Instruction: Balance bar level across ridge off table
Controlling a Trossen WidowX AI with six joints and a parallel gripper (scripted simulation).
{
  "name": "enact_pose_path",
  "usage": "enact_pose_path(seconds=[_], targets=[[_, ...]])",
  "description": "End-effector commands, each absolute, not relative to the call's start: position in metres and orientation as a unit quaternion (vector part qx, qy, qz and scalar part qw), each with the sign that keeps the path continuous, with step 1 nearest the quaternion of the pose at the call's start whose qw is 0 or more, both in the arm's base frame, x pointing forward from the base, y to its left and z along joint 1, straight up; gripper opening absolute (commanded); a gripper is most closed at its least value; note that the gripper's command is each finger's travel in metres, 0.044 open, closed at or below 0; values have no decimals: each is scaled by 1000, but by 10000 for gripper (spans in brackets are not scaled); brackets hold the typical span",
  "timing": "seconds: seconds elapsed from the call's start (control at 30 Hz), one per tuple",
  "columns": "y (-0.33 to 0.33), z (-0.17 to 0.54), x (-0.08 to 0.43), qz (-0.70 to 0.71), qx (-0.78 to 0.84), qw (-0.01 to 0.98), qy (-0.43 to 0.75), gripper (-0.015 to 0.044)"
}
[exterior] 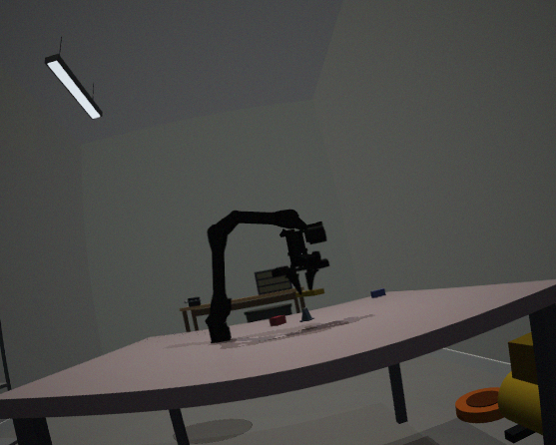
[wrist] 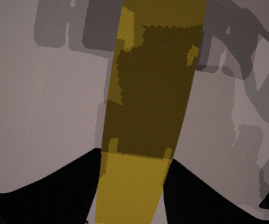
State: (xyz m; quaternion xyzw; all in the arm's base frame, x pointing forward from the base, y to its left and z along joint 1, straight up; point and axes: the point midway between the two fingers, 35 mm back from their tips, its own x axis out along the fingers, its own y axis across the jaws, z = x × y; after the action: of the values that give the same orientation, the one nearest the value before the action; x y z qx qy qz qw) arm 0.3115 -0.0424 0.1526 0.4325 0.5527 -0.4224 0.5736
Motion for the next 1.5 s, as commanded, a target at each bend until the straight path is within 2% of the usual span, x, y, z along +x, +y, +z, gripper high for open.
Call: enact_pose_path(seconds=[0.0,0.77,1.47], targets=[[-31,152,318,-410,420,581,564,0],[50,154,334,-330,343,630,613,0],[128,154,327,-252,267,666,650,0]])
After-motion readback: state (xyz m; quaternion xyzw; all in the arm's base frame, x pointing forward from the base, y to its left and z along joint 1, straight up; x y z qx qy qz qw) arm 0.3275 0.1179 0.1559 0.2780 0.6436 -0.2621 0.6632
